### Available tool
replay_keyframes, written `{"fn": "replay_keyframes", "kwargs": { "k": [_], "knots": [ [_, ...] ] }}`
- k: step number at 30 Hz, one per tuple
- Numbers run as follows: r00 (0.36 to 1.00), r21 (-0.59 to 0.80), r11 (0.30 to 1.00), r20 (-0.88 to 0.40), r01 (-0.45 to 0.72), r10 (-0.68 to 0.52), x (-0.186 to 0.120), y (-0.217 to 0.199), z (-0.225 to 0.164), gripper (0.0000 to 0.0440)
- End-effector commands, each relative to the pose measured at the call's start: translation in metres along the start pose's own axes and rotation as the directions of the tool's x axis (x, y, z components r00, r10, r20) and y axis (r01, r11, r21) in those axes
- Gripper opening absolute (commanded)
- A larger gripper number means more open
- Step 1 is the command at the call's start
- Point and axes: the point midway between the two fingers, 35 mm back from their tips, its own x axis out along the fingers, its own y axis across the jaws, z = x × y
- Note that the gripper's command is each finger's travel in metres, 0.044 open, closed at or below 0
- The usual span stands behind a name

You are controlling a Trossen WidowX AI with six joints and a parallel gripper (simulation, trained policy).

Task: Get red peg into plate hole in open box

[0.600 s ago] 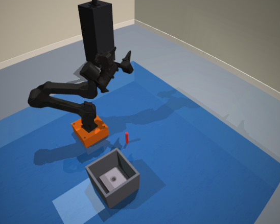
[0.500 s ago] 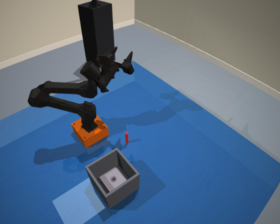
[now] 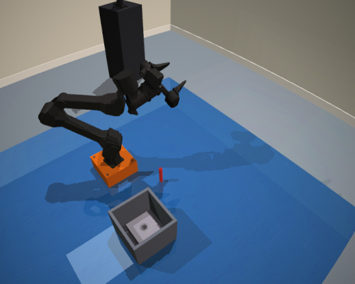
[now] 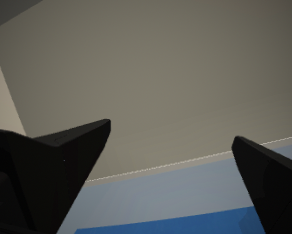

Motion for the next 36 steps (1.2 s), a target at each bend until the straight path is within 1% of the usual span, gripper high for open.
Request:
{"fn": "replay_keyframes", "kwargs": {
  "k": [1, 5, 9, 13, 17, 21, 26, 36],
  "knots": [
    [0.996, 0.085, 0.992, -0.031, 0.09, -0.088, 0.002, -0.018, 0.001, 0.044],
    [0.981, 0.173, 0.966, -0.068, 0.193, -0.183, 0.001, -0.037, 0.002, 0.044],
    [0.955, 0.256, 0.921, -0.108, 0.294, -0.275, -0.003, -0.056, 0.003, 0.044],
    [0.92, 0.334, 0.858, -0.151, 0.391, -0.361, -0.008, -0.073, 0.004, 0.044],
    [0.876, 0.404, 0.778, -0.196, 0.481, -0.44, -0.016, -0.089, 0.003, 0.044],
    [0.825, 0.469, 0.682, -0.244, 0.561, -0.511, -0.026, -0.104, 0.002, 0.044],
    [0.752, 0.539, 0.545, -0.309, 0.642, -0.582, -0.039, -0.12, -0.001, 0.044],
    [0.597, 0.637, 0.226, -0.457, 0.737, -0.66, -0.069, -0.14, -0.016, 0.044]
  ]
}}
